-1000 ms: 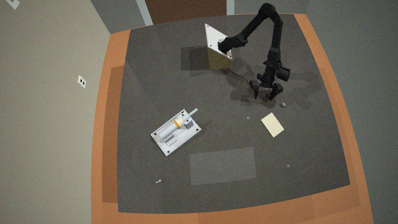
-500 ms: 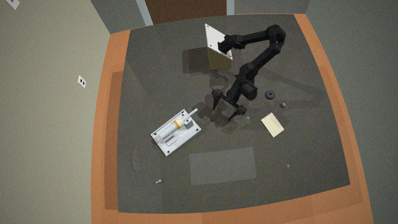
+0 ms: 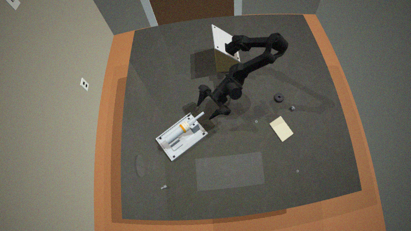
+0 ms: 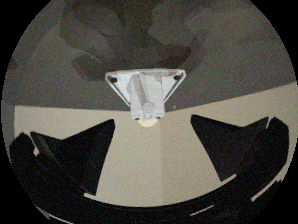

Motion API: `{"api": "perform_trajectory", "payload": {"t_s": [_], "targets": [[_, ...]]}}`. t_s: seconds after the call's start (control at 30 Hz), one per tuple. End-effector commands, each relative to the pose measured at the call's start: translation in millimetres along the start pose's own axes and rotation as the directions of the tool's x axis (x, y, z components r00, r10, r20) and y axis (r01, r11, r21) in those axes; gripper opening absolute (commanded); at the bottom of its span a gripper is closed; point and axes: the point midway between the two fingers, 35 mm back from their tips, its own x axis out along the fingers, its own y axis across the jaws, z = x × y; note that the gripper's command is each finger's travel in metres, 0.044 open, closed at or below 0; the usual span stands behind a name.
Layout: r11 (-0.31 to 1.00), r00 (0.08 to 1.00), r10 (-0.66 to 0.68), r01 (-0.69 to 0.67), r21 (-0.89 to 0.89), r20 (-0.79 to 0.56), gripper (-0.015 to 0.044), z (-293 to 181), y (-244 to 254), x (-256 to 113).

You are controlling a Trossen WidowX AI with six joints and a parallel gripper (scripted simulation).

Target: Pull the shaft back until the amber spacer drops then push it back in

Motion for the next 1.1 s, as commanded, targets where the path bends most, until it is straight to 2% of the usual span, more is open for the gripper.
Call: {"api": "perform_trajectory", "payload": {"t_s": [0.0,1.07], "targets": [[1.0,1.0,0.01,-0.01,0.002,0.0,0.044,0.5,4.5,1.7],[1.0,1.0,0.011,-0.011,0.002,0.0,0.044,5.1,4.5,-6.0]]}}
